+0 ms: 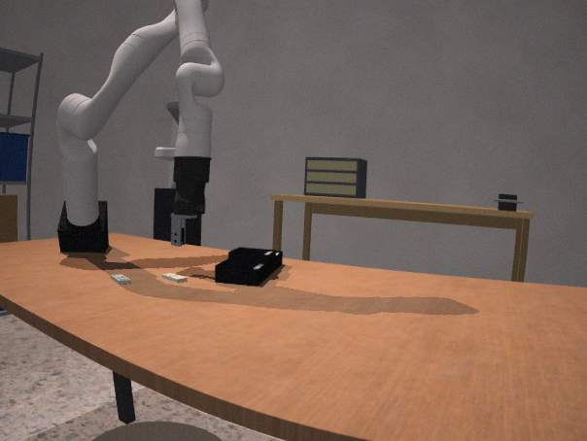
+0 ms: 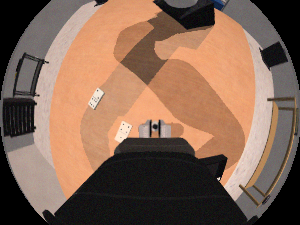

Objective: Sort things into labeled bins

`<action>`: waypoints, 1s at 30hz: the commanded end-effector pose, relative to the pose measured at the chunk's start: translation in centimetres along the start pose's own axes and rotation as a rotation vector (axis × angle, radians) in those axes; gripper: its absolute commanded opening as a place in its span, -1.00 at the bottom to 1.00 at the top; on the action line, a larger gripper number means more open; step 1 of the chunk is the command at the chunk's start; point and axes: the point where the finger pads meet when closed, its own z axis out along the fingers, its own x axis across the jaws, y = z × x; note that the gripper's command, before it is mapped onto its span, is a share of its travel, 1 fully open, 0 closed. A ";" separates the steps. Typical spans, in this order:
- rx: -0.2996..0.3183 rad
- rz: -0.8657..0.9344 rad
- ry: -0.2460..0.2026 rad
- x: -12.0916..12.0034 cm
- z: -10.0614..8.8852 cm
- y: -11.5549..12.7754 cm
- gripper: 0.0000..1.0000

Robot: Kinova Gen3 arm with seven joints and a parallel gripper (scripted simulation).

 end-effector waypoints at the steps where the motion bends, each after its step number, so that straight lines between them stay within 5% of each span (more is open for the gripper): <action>1: -0.004 -0.019 0.000 0.6 -0.6 0.2 -0.32; 21: -0.003 -0.018 -0.001 0.6 -1.3 0.1 -0.32; 30: 0.003 -0.020 -0.001 4.6 -1.2 3.6 -0.32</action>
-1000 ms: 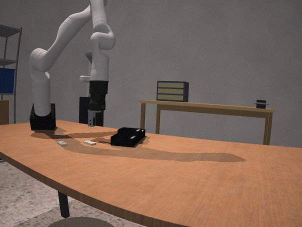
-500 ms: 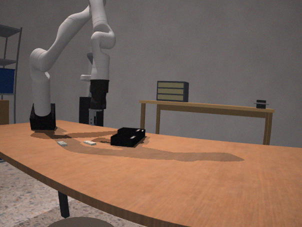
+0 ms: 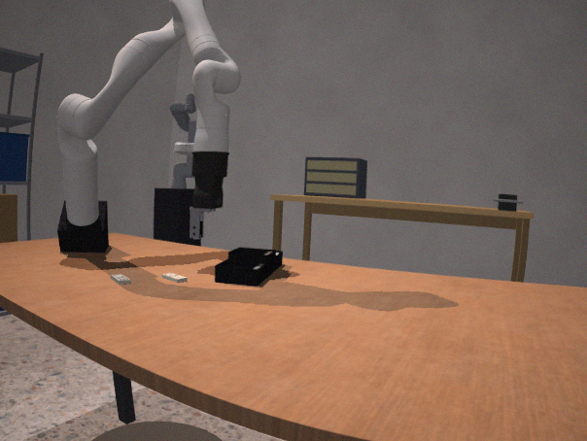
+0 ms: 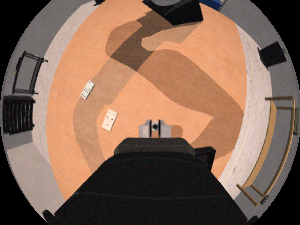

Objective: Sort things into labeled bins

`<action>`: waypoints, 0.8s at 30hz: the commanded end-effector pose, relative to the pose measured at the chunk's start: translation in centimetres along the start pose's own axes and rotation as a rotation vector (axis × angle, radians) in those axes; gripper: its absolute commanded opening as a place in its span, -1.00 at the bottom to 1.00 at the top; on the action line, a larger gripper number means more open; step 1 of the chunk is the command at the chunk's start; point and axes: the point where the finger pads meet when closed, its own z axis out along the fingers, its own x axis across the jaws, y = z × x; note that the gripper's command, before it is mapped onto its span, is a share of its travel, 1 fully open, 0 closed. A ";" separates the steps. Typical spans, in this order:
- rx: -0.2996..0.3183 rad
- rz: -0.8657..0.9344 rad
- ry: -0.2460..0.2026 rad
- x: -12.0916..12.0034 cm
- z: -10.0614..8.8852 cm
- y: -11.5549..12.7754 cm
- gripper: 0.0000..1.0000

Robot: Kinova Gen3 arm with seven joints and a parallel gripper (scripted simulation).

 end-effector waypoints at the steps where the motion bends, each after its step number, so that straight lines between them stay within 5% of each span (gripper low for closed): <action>1: 0.005 -0.012 -0.017 1.2 0.2 1.3 -0.32; 13: 0.005 -0.011 -0.018 5.7 0.2 5.3 -0.32; 24: 0.009 -0.477 -0.017 9.6 0.3 8.9 -0.32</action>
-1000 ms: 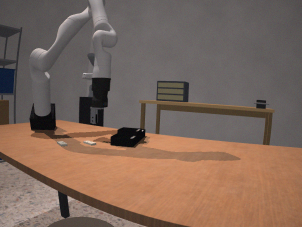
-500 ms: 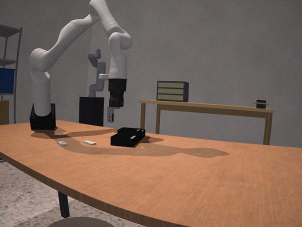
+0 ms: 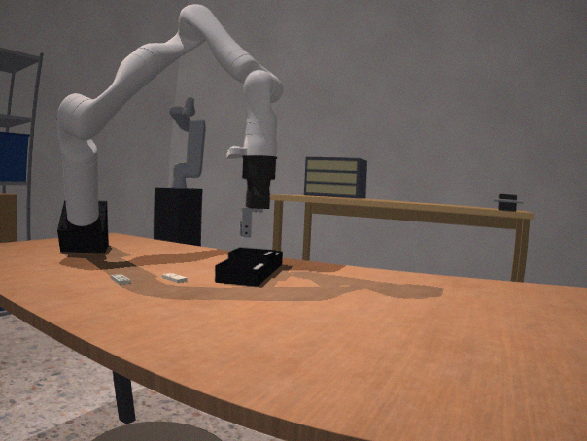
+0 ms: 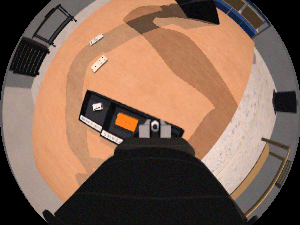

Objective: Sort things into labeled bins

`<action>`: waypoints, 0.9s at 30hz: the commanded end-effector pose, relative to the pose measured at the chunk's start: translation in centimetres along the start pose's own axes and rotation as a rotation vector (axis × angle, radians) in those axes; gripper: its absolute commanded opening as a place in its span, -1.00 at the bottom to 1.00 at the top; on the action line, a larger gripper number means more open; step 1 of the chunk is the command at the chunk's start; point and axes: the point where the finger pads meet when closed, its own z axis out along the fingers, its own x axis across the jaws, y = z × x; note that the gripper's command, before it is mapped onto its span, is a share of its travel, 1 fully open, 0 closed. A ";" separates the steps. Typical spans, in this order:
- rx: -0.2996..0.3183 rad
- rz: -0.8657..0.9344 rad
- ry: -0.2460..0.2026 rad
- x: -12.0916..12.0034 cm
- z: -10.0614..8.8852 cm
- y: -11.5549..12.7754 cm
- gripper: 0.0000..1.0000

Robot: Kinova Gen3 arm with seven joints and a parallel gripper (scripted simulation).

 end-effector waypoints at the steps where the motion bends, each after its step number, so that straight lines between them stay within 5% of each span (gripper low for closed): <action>1: 0.012 -0.123 0.000 0.3 0.1 1.2 -0.32; 7: -0.002 -0.421 -0.004 1.1 0.0 3.6 -0.32; 24: 0.003 -1.169 -0.001 1.1 0.1 3.3 -0.32; 27: 0.003 -1.194 -0.001 1.0 0.1 3.3 -0.32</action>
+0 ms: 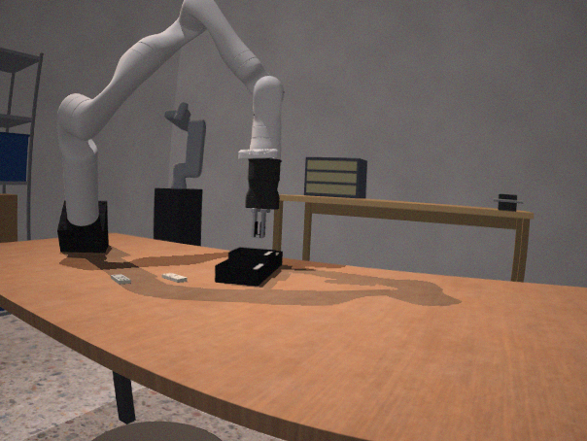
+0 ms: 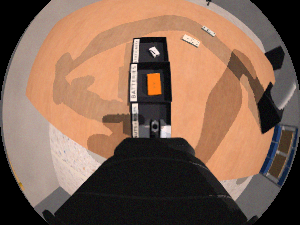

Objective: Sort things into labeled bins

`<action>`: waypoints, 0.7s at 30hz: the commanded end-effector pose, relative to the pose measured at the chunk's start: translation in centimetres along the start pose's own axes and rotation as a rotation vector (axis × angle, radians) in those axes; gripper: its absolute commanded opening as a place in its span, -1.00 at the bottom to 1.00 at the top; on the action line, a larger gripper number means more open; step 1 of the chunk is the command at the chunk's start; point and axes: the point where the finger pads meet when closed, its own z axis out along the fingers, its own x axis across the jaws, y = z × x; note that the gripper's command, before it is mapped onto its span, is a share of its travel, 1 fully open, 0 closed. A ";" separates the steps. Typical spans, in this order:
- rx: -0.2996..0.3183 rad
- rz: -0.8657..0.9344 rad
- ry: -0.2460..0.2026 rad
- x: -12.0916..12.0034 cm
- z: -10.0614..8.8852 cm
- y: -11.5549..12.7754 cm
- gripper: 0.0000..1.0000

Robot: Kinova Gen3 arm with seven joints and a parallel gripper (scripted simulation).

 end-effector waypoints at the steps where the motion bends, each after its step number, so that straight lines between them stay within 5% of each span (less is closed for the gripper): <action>1: -0.010 -0.030 -0.004 -0.2 -0.1 -0.3 -0.32; 15: -0.009 -0.028 -0.005 -0.3 -0.2 -0.4 -0.32; 21: -0.013 -0.022 -0.002 -0.1 1.2 -0.1 -0.32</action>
